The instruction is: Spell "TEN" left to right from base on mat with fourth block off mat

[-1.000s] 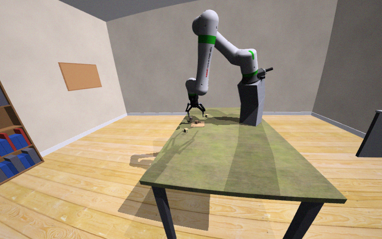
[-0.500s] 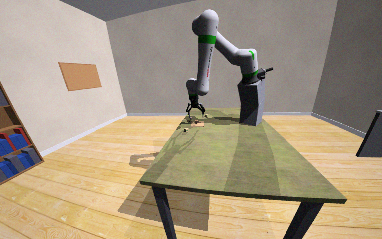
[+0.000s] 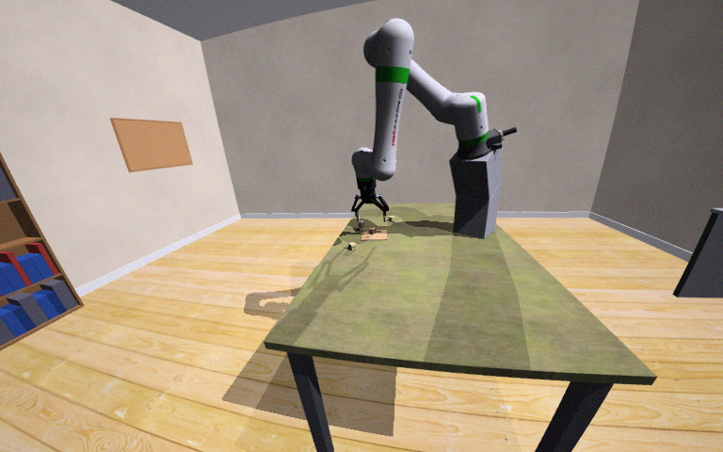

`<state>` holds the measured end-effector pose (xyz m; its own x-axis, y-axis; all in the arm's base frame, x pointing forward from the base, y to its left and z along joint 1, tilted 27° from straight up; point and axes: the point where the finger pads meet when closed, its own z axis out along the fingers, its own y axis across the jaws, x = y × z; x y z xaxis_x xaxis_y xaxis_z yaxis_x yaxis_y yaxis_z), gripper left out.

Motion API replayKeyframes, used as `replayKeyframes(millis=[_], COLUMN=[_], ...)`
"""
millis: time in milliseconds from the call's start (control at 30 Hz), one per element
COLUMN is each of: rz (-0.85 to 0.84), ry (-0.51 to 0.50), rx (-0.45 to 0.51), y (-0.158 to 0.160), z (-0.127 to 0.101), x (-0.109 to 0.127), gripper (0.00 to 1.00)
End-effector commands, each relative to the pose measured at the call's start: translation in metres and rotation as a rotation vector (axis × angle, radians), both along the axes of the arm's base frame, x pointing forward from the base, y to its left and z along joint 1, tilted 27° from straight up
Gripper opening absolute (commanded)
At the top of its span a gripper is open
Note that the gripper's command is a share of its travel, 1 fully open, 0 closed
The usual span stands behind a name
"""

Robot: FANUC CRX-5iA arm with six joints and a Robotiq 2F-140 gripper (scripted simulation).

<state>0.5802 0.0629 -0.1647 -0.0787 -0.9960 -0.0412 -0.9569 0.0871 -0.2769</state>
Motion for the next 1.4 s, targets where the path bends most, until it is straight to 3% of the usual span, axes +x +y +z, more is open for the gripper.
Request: replayKeyframes(millis=[0, 933, 1367], rz=[0.000, 0.009, 0.197], ry=[0.000, 0.000, 0.017], rx=[0.000, -0.007, -0.121], y=[0.000, -0.001, -0.022], z=[0.000, 0.003, 0.055], x=[0.000, 0.002, 0.023], gripper=[1.00, 1.00, 1.00])
